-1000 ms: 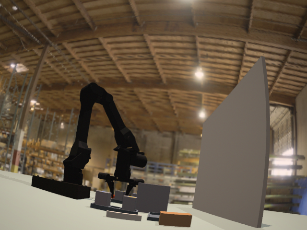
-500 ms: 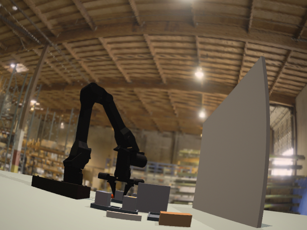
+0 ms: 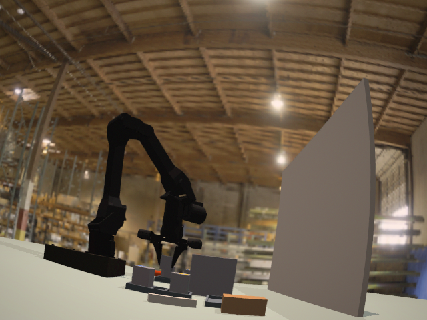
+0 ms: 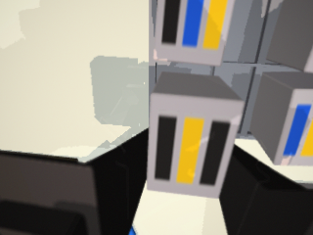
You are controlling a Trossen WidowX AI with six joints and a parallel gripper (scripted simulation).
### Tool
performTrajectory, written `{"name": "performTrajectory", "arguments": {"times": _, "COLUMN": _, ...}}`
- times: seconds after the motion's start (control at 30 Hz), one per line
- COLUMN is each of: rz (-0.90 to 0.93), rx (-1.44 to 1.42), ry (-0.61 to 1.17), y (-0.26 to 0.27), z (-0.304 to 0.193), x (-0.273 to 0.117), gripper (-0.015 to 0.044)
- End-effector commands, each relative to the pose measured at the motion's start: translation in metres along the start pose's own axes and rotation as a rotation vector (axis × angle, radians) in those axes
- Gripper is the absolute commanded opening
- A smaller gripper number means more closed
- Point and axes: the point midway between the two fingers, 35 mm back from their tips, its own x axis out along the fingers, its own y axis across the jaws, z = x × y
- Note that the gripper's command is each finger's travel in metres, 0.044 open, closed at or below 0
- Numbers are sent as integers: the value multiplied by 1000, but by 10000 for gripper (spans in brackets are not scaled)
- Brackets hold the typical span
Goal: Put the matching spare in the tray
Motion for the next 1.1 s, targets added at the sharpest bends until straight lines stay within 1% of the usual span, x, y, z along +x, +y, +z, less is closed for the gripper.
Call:
{"name": "performTrajectory", "arguments": {"times": 0.0, "rz": -12, "rx": -4, "ry": -13, "y": -2, "z": 2, "x": -25, "gripper": 0}}
{"name": "performTrajectory", "arguments": {"times": 0.13, "rz": -11, "rx": -3, "ry": -13, "y": 1, "z": 0, "x": -46, "gripper": 0}}
{"name": "performTrajectory", "arguments": {"times": 0.33, "rz": -10, "rx": 2, "ry": -10, "y": 0, "z": -1, "x": -46, "gripper": 0}}
{"name": "performTrajectory", "arguments": {"times": 0.83, "rz": -11, "rx": -3, "ry": -12, "y": -5, "z": -10, "x": -117, "gripper": 0}}
{"name": "performTrajectory", "arguments": {"times": 1.07, "rz": -12, "rx": 5, "ry": -15, "y": -10, "z": -13, "x": -121, "gripper": 0}}
